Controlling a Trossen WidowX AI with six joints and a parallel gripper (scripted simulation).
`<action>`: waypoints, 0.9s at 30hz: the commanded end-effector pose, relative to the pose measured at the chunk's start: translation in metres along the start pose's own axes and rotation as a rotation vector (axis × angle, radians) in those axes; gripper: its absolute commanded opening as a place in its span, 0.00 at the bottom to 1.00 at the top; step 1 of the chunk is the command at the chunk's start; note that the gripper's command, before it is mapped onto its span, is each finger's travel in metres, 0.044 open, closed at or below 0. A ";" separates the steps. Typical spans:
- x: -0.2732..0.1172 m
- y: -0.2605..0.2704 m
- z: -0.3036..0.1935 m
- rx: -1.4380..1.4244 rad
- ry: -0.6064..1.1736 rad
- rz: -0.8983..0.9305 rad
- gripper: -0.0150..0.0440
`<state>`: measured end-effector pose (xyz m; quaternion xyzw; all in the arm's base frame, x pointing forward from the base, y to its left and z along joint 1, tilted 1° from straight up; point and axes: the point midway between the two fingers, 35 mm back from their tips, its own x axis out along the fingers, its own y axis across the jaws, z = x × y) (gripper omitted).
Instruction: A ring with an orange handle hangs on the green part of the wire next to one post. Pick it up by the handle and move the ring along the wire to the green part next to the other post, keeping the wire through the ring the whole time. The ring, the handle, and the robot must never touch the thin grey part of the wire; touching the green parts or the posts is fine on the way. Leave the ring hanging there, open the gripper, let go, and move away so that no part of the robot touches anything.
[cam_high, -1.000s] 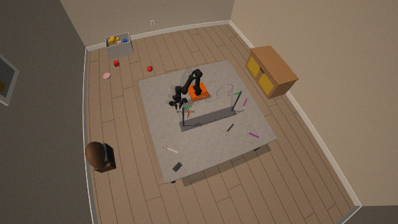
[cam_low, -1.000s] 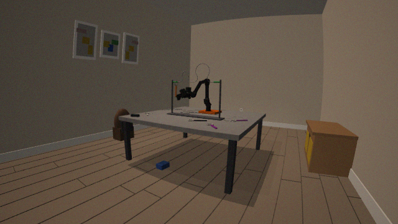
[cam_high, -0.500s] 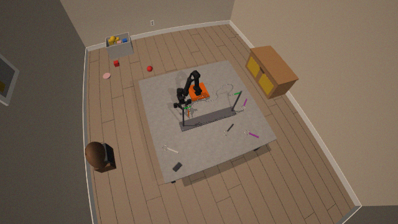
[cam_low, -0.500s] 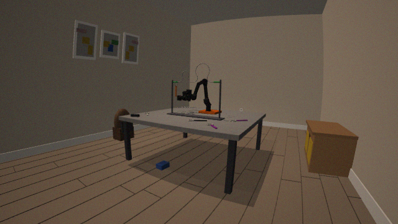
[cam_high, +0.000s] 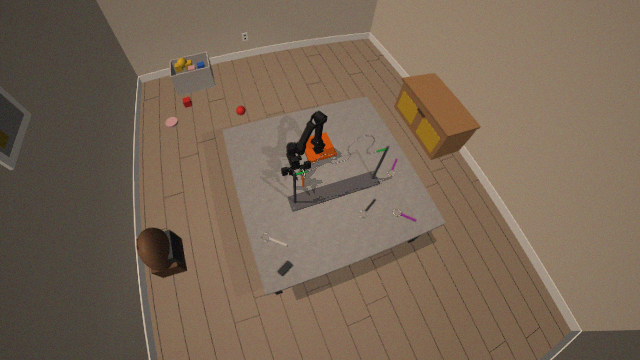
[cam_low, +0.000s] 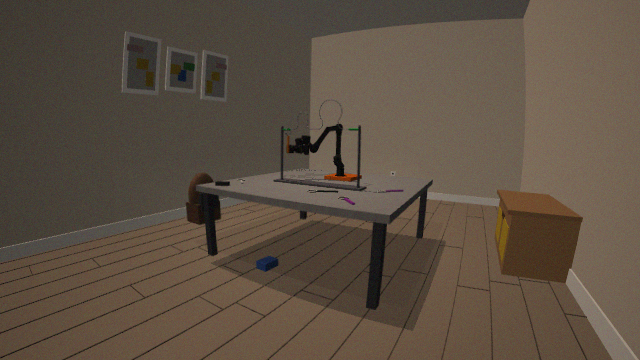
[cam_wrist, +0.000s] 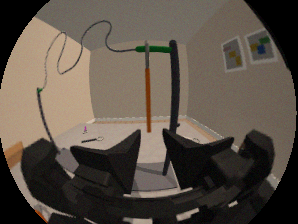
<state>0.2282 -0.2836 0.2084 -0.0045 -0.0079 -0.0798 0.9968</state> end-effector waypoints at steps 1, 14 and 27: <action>0.005 -0.001 0.003 -0.009 -0.002 -0.002 0.53; 0.025 -0.002 0.004 -0.009 -0.004 -0.002 0.53; 0.046 -0.001 0.004 -0.009 -0.006 -0.002 0.53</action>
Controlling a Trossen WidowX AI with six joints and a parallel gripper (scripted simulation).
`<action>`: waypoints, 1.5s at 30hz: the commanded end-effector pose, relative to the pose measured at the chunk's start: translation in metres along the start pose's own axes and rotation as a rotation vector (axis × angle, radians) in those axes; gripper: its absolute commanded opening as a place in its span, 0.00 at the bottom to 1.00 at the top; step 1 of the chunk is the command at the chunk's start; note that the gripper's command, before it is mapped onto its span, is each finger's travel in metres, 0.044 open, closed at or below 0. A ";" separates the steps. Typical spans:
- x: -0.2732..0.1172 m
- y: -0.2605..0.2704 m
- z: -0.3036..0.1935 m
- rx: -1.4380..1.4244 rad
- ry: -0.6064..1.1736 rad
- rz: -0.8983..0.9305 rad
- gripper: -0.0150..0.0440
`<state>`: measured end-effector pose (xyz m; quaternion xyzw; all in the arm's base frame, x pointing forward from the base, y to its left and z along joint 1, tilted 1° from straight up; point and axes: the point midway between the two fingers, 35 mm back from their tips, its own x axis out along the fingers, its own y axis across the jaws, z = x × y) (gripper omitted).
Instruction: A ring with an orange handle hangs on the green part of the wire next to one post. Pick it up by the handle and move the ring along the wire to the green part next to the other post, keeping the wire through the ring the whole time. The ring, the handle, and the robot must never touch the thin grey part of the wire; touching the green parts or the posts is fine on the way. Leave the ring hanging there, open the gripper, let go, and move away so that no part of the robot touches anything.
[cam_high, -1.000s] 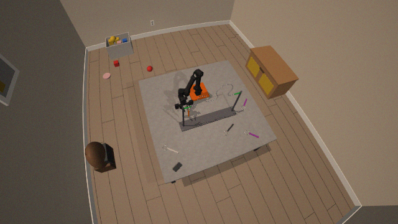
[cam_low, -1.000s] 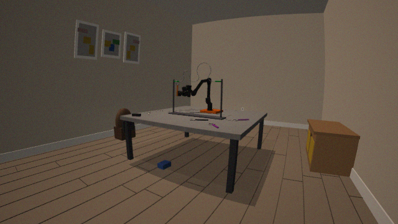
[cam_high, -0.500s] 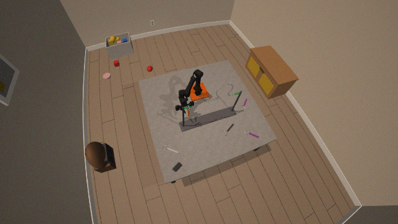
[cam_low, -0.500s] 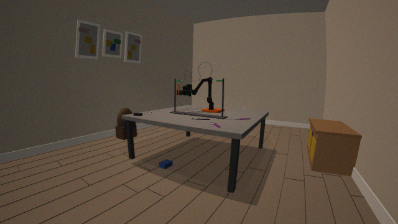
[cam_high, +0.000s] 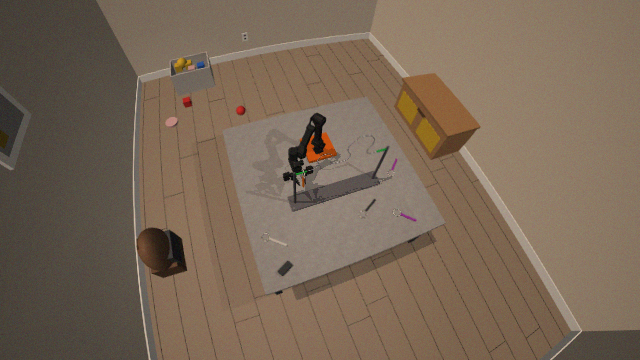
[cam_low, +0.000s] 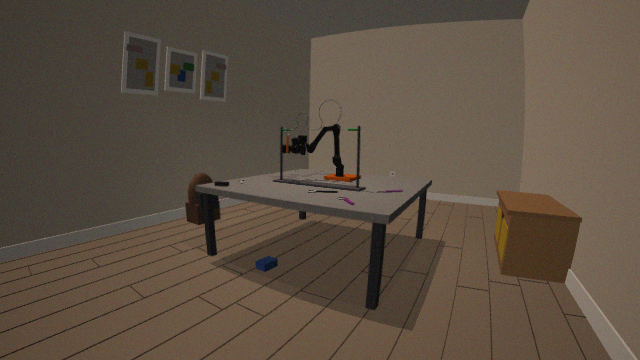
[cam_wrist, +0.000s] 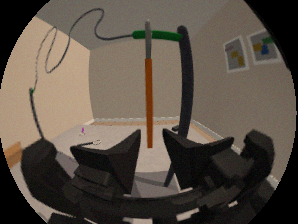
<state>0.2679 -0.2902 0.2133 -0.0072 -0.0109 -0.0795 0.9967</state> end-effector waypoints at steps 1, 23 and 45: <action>0.007 -0.001 0.000 -0.004 0.000 -0.002 0.53; 0.034 0.002 0.000 -0.004 -0.002 -0.002 0.53; 0.033 0.003 0.001 -0.001 -0.004 0.000 0.17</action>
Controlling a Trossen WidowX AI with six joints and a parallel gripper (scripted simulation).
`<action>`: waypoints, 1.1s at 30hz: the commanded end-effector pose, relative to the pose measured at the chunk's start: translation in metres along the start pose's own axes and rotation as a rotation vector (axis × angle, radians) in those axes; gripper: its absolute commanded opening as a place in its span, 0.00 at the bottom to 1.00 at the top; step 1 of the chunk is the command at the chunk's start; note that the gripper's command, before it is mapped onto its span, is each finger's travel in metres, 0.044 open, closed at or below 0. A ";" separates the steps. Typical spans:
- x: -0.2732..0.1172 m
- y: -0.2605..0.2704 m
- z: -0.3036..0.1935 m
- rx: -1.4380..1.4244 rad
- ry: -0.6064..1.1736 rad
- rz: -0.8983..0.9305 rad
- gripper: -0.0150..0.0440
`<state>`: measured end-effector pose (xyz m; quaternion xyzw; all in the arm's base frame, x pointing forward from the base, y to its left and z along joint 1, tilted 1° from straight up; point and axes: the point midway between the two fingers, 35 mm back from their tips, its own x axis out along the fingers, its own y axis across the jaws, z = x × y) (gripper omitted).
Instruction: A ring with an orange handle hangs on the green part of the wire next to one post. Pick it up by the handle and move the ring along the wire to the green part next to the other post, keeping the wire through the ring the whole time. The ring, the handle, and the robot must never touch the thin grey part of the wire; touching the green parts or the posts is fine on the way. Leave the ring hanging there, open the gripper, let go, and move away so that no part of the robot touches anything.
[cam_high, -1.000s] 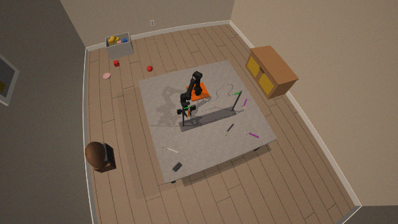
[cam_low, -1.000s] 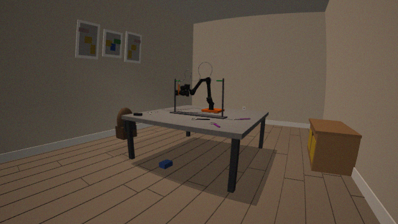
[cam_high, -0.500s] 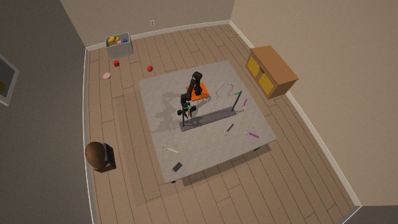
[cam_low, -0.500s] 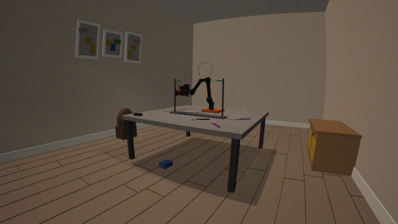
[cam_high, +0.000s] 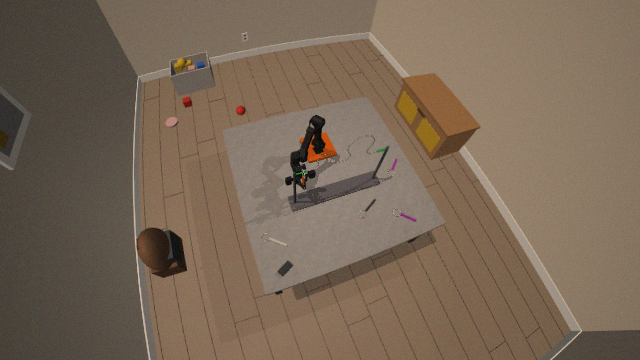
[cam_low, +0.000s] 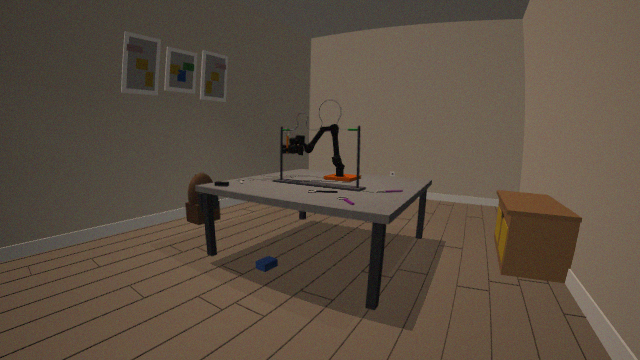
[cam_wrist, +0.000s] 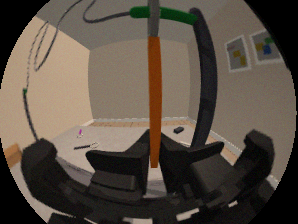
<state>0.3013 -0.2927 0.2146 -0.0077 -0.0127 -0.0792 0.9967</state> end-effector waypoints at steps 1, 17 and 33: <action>0.000 0.000 0.000 0.000 0.000 0.000 0.12; 0.000 0.002 0.014 -0.002 -0.001 0.006 0.00; 0.000 0.002 0.017 -0.003 -0.001 0.007 0.00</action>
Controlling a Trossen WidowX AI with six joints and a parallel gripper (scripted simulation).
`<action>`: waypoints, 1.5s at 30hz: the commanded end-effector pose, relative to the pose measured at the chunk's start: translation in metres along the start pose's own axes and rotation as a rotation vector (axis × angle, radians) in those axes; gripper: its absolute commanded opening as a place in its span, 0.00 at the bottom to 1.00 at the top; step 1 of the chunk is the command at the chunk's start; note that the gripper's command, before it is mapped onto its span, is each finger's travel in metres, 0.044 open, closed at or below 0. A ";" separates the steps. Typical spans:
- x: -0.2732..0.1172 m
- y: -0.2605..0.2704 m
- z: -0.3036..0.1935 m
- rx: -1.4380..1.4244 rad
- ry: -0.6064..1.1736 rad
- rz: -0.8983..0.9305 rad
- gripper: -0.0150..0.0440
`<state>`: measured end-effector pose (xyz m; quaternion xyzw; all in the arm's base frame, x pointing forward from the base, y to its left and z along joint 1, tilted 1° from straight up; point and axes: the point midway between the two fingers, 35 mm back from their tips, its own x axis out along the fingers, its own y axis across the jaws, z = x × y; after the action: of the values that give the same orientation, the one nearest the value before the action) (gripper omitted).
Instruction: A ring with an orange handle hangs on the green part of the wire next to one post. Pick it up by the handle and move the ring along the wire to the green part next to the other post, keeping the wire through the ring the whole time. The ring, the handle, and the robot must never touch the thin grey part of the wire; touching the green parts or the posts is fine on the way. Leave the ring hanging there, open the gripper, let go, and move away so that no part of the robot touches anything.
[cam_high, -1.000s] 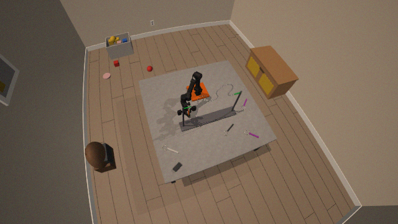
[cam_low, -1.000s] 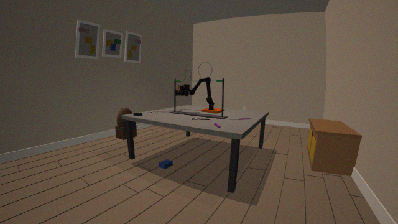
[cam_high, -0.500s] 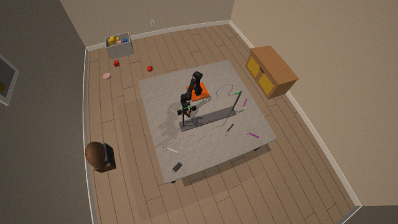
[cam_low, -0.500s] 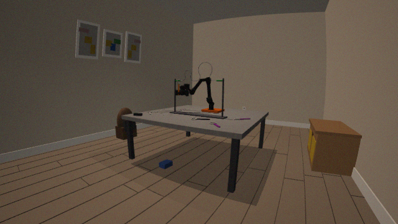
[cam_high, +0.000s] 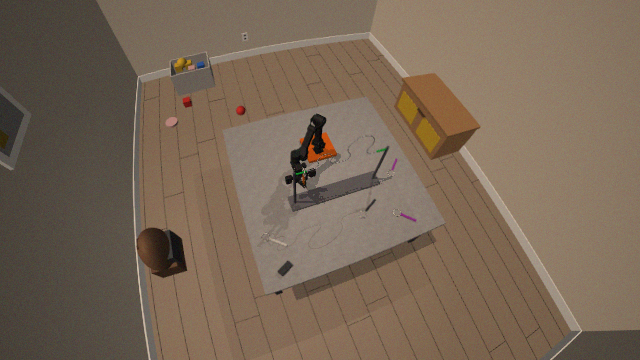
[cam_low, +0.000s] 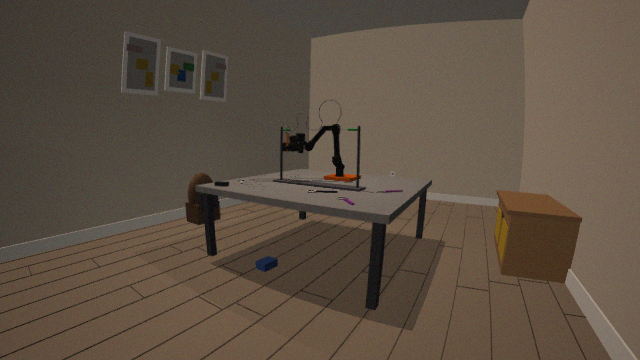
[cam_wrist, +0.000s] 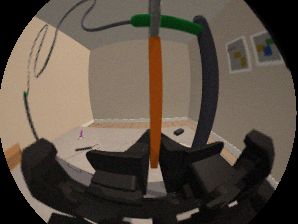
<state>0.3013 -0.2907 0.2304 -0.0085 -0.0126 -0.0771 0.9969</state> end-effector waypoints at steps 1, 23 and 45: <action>0.000 0.000 0.001 -0.001 -0.001 0.003 0.00; 0.000 0.012 0.001 0.000 0.000 0.005 0.00; 0.001 0.038 0.001 0.040 0.001 0.008 0.00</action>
<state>0.3079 -0.2581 0.2303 0.0037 -0.0126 -0.0721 0.9973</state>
